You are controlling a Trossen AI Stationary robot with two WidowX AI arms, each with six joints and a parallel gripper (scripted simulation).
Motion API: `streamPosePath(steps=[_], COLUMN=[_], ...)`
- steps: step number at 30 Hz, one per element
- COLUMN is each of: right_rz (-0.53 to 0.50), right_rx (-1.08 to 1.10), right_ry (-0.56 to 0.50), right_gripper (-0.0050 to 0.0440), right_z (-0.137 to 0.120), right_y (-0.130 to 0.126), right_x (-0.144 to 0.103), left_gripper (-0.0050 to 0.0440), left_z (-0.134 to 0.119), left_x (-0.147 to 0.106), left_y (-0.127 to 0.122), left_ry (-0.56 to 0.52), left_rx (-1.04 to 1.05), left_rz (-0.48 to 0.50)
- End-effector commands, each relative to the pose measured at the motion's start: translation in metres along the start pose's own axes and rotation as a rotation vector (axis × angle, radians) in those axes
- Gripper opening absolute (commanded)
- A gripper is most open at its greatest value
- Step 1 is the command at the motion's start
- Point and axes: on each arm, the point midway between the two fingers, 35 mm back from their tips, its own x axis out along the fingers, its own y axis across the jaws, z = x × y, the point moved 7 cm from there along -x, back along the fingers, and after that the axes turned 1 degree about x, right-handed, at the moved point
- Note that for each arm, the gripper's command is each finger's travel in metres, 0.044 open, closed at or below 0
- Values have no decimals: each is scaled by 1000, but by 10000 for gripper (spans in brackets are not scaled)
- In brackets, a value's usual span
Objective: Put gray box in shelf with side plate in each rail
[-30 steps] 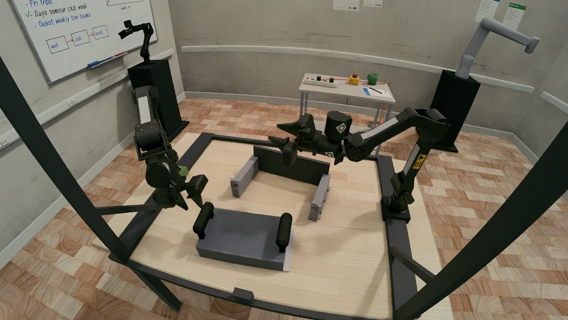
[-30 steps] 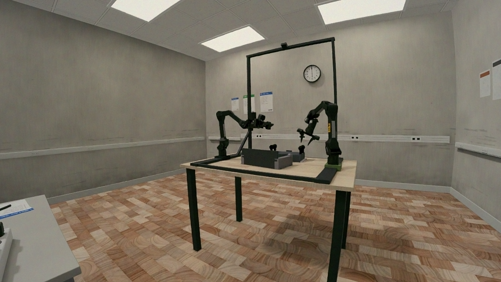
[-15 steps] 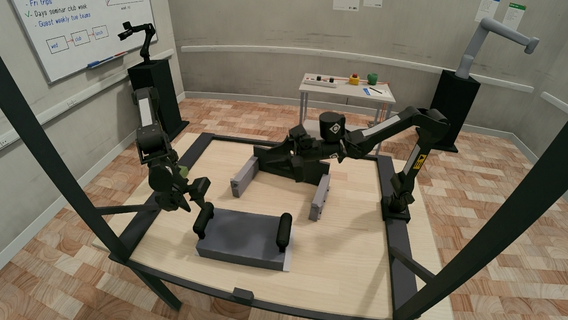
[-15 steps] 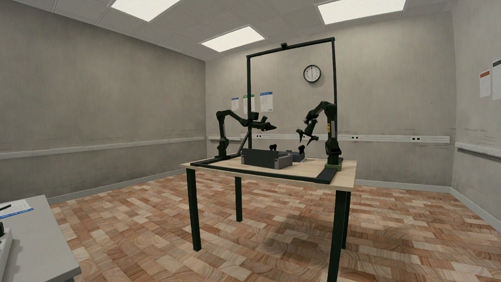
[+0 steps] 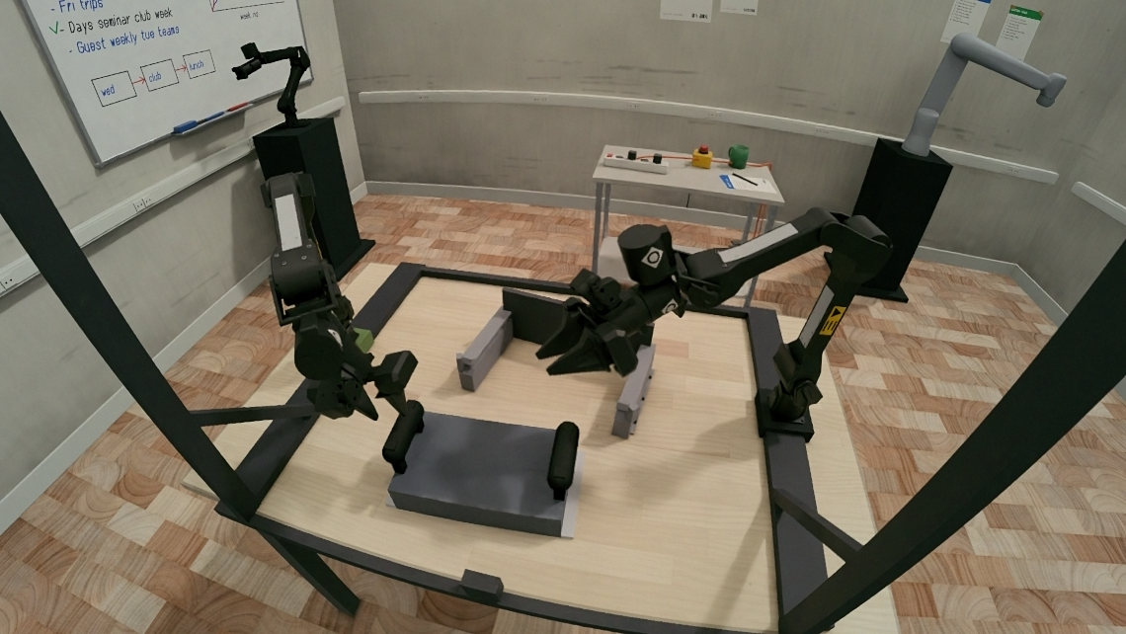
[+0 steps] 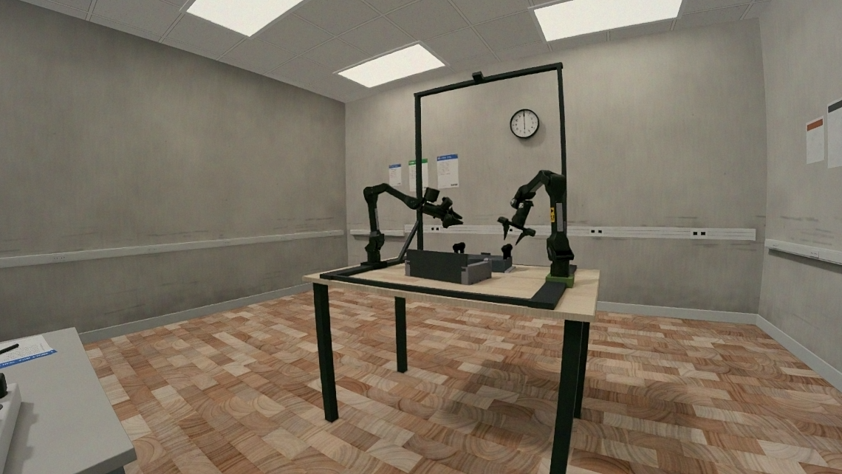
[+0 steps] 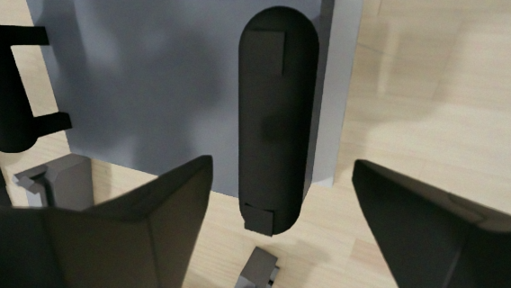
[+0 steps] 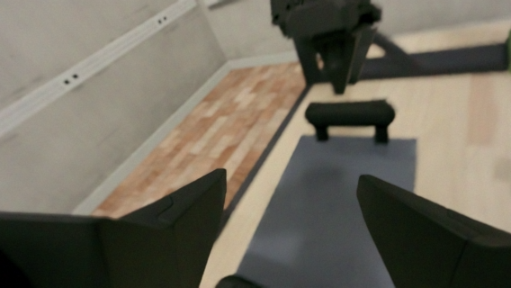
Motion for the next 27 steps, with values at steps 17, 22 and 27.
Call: streamPosePath(steps=[17, 22, 27], right_rz=[-186, -244, -348], right_rx=[545, 631, 767], right_ry=[319, 365, 434], right_gripper=[283, 283, 283], right_z=[-15, -19, -25], right_y=[12, 13, 15], right_x=[2, 1, -1], left_gripper=[283, 283, 283], left_z=[1, 1, 1], left_x=[-9, -9, -9], left_y=[4, 4, 4], left_ry=[-25, -25, -25], left_rx=[-8, -8, -8], left_rz=[25, 25, 25])
